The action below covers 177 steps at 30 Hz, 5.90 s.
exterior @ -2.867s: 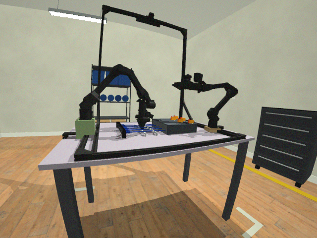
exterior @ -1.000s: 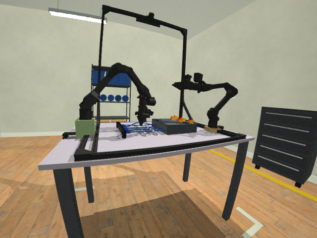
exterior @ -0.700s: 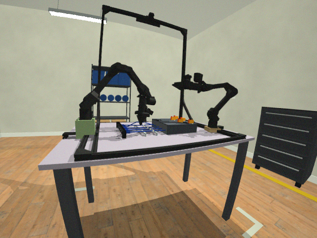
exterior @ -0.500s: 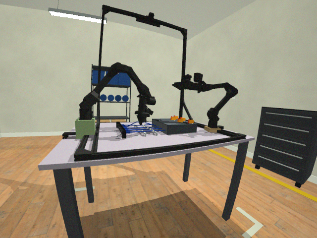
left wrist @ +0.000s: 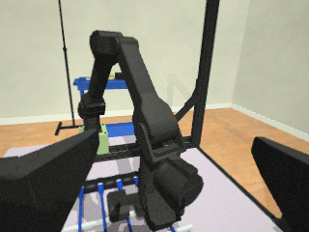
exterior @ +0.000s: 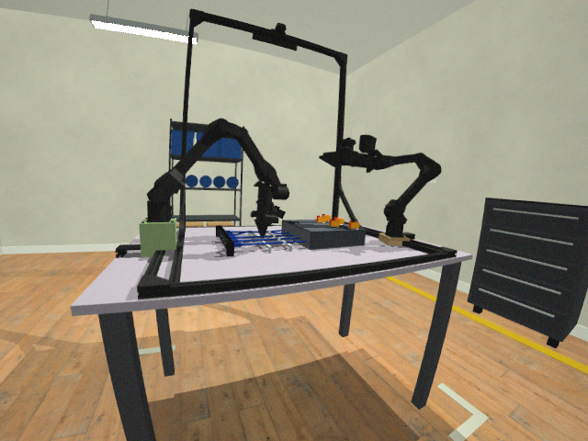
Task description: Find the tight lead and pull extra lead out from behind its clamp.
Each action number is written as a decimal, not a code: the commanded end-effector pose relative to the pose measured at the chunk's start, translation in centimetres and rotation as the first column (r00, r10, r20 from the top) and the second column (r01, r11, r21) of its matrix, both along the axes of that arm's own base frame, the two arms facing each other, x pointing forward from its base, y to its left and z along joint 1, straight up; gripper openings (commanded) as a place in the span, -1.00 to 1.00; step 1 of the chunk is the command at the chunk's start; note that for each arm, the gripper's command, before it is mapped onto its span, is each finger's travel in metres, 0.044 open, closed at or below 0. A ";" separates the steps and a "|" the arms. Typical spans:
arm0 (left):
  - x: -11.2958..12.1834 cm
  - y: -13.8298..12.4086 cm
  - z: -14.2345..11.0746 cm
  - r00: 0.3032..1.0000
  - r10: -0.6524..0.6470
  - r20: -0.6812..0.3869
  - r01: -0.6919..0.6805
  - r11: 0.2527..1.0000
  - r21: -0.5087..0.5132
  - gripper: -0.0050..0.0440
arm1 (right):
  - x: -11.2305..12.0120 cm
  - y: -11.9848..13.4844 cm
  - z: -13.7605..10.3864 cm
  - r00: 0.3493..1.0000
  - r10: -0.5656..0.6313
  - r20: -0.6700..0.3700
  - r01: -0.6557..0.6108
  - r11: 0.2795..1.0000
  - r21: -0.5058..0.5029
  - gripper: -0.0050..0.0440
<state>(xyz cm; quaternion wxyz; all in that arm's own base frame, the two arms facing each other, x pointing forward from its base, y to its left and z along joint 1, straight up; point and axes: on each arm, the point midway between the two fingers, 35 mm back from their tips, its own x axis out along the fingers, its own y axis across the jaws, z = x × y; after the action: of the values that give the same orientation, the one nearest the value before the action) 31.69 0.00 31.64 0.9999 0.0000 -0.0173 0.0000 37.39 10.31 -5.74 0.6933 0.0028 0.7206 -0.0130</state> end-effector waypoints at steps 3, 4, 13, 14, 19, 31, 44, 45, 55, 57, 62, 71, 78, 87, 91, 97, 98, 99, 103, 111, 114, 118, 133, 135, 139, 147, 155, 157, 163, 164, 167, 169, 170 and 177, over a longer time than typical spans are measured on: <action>-0.1 0.0 0.7 1.000 0.000 0.016 0.000 1.000 0.000 1.00 | 0.6 0.2 4.5 1.000 0.000 0.029 0.000 1.000 0.008 0.06; -0.1 0.0 0.7 1.000 0.000 0.016 0.000 1.000 0.000 1.00 | 0.6 0.2 4.5 1.000 0.000 0.029 0.000 1.000 0.008 0.06; -0.1 0.0 0.7 1.000 0.000 0.016 0.000 1.000 0.000 1.00 | 0.6 0.2 4.5 1.000 0.000 0.029 0.000 1.000 0.008 0.06; -0.1 0.0 0.7 1.000 0.000 0.016 0.000 1.000 0.000 1.00 | 0.6 0.2 4.5 1.000 0.000 0.029 0.000 1.000 0.008 0.06; -0.1 0.0 0.7 1.000 0.000 0.016 0.000 1.000 0.000 1.00 | 0.6 0.2 4.5 1.000 0.000 0.029 0.000 1.000 0.008 0.06; -0.1 0.0 0.7 1.000 0.000 0.016 0.000 1.000 0.000 1.00 | 0.4 -4.9 4.5 0.999 0.005 0.039 -0.006 1.000 0.014 0.06; -0.1 0.0 0.7 1.000 0.000 0.016 0.000 1.000 0.000 1.00 | 0.4 -4.9 -0.5 0.999 0.005 0.039 -0.006 1.000 0.014 0.06; -0.1 0.0 0.7 1.000 0.000 0.016 0.000 1.000 0.000 1.00 | 0.4 -4.9 -0.5 0.999 0.005 0.039 -0.006 1.000 0.014 0.06; -0.1 0.0 0.7 1.000 0.000 0.016 0.000 1.000 0.000 1.00 | 0.4 -4.9 -0.5 0.999 0.005 0.039 -0.006 1.000 0.014 0.06; -0.1 0.0 0.7 1.000 0.000 0.016 0.000 1.000 0.000 1.00 | 0.4 -4.9 -0.5 0.999 0.005 0.039 -0.006 1.000 0.014 0.06; -0.1 0.0 0.7 1.000 0.000 0.016 0.000 1.000 0.000 1.00 | 0.4 -4.9 -0.5 0.999 0.005 0.039 -0.006 1.000 0.014 0.06; -0.1 0.0 0.7 1.000 0.000 0.016 0.000 1.000 0.000 1.00 | 0.4 -4.9 -0.5 0.999 0.005 0.039 -0.006 1.000 0.014 0.06; -0.1 0.0 0.7 1.000 0.000 0.016 0.000 1.000 0.000 1.00 | 0.4 -4.9 -0.5 0.999 0.005 0.039 -0.006 1.000 0.014 0.06; -0.1 0.0 0.7 1.000 0.000 0.016 0.000 1.000 0.000 1.00 | 0.4 -4.9 -0.5 0.999 0.005 0.039 -0.006 1.000 0.014 0.06; -0.1 0.0 0.7 1.000 0.000 0.016 0.000 1.000 0.000 1.00 | 0.4 -4.9 -0.5 0.999 0.005 0.039 -0.006 1.000 0.014 0.06; -0.1 0.0 0.7 1.000 0.000 0.016 0.000 1.000 0.000 1.00 | 0.4 -4.9 -0.5 0.999 0.005 0.039 -0.006 1.000 0.014 0.06; -0.1 0.0 0.7 1.000 0.000 0.016 0.000 1.000 0.000 1.00 | 0.4 -4.9 -0.5 0.999 0.005 0.039 -0.006 1.000 0.014 0.06; -0.1 0.0 0.7 1.000 0.000 0.016 0.000 1.000 0.000 1.00 | 0.4 -4.9 -0.5 0.999 0.005 0.039 -0.006 1.000 0.014 0.06; -0.1 0.0 0.7 1.000 0.000 0.016 0.000 1.000 0.000 1.00 | 0.4 -4.9 -0.5 0.999 0.005 0.039 -0.006 1.000 0.014 0.06; -0.1 0.0 0.7 1.000 0.000 0.016 0.000 1.000 0.000 1.00 | 0.6 -5.0 0.1 0.999 0.001 0.049 -0.001 1.000 0.013 -1.00; -0.1 0.0 0.7 1.000 0.000 0.016 0.000 1.000 0.000 1.00 | 0.6 -5.0 0.1 0.999 0.001 0.049 -0.001 1.000 0.013 -1.00; -0.1 0.0 0.7 1.000 0.000 0.016 0.000 1.000 0.000 1.00 | 0.6 -5.0 0.1 0.999 0.001 0.049 -0.001 1.000 0.013 -1.00; -0.1 0.0 0.7 1.000 0.000 0.016 0.000 1.000 0.000 1.00 | 0.6 -5.0 2.1 0.999 0.001 0.048 -0.002 1.000 0.017 -1.00; -0.1 0.0 0.7 1.000 0.000 0.016 0.000 1.000 0.000 1.00 | 0.6 -5.0 2.1 0.999 0.001 0.048 -0.002 1.000 0.017 -1.00; -0.1 0.0 0.7 1.000 0.000 0.016 0.000 1.000 0.000 1.00 | 0.4 -5.0 3.5 0.999 0.001 0.038 -0.002 1.000 0.014 -1.00; -0.1 0.0 0.7 1.000 0.000 0.016 0.000 1.000 0.000 1.00 | 0.4 -5.0 3.5 0.999 0.001 0.038 -0.002 1.000 0.014 -1.00; -0.1 0.0 0.7 1.000 0.000 0.016 0.000 1.000 0.000 1.00 | 0.4 -5.0 3.5 0.999 0.001 0.038 -0.002 1.000 0.014 -1.00; -0.1 0.0 0.7 1.000 0.000 0.016 0.000 1.000 0.000 1.00 | 0.1 -5.0 4.6 1.000 0.001 0.021 -0.002 1.000 0.012 -1.00; -0.1 0.0 0.7 1.000 0.000 0.016 0.000 1.000 0.000 1.00 | 0.1 -5.0 4.6 1.000 0.001 0.021 -0.002 1.000 0.012 -1.00; -0.1 0.0 0.7 1.000 0.000 0.016 0.000 1.000 0.000 1.00 | 0.1 -5.0 4.6 1.000 0.001 0.021 -0.002 1.000 0.012 -1.00; -0.1 0.0 0.7 1.000 0.000 0.016 0.000 1.000 0.000 1.00 | 0.1 -5.0 4.6 1.000 0.001 0.021 -0.002 1.000 0.012 -1.00; -0.1 0.0 0.7 1.000 0.000 0.016 0.000 1.000 0.000 1.00 | 0.1 -5.0 4.6 1.000 0.001 0.021 -0.002 1.000 0.012 -1.00; -0.1 0.0 0.7 1.000 0.000 0.016 0.000 1.000 0.000 1.00 | 0.1 -5.0 4.6 1.000 0.001 0.021 -0.002 1.000 0.012 -1.00; -0.1 0.0 0.7 1.000 0.000 0.016 0.000 1.000 0.000 1.00 | -0.2 -5.1 0.1 1.000 0.001 -0.002 -0.001 1.000 0.009 -1.00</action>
<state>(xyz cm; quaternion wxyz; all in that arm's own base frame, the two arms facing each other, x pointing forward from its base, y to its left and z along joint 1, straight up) 31.69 0.00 31.65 0.9998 0.0000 -0.0175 0.0000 37.10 5.20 -4.78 0.6919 0.0052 0.7219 -0.0095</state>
